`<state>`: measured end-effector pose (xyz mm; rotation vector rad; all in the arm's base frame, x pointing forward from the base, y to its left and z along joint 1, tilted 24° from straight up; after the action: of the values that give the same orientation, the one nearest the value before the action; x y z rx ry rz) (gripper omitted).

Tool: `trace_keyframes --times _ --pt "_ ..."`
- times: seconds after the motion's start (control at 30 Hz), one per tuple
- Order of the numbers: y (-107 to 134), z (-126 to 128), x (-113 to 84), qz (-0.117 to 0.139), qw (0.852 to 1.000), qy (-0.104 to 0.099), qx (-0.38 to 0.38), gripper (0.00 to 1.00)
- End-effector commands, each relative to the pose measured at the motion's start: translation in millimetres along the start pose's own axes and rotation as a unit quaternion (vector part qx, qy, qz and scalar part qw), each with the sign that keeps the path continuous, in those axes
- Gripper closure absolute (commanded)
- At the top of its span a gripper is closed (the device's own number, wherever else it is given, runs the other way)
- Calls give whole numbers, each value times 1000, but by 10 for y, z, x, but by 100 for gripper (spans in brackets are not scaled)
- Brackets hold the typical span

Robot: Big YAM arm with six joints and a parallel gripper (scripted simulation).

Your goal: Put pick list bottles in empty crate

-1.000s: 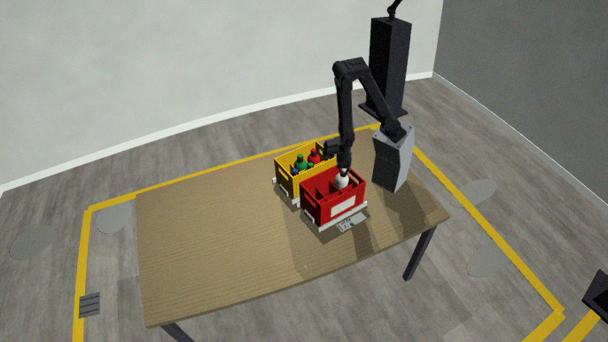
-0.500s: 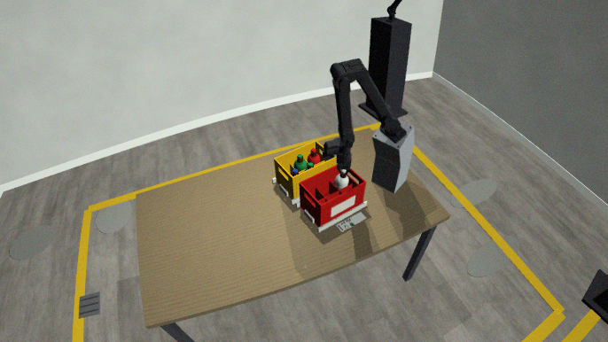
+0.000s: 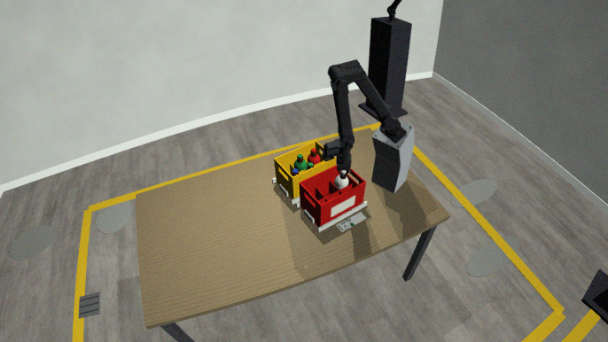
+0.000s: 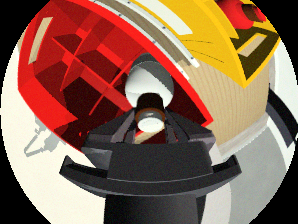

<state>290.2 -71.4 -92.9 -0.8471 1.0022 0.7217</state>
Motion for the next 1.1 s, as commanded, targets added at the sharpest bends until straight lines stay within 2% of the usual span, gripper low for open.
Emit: trace_keyframes --times 0.0,0.17,0.83,0.87,1.07 --pt "-99 21 40 -15 1000 2 -3 100" --pt "-152 40 -23 -27 1000 0 -5 100" --pt "-178 53 -13 -26 1000 0 -6 100" --pt "-89 -4 5 -14 1000 3 0 100" --pt "-89 -3 6 -14 1000 3 0 100"
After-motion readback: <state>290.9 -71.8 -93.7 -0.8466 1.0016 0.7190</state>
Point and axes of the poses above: the point where the finger pads meet when closed, its own x axis out along the fingers, its own z axis across the jaws, y = z × x, the point moved 4 cm from there along -x, back along the fingers, and after that the axes turned 15 degrees about -x, right-handed, at the moved point
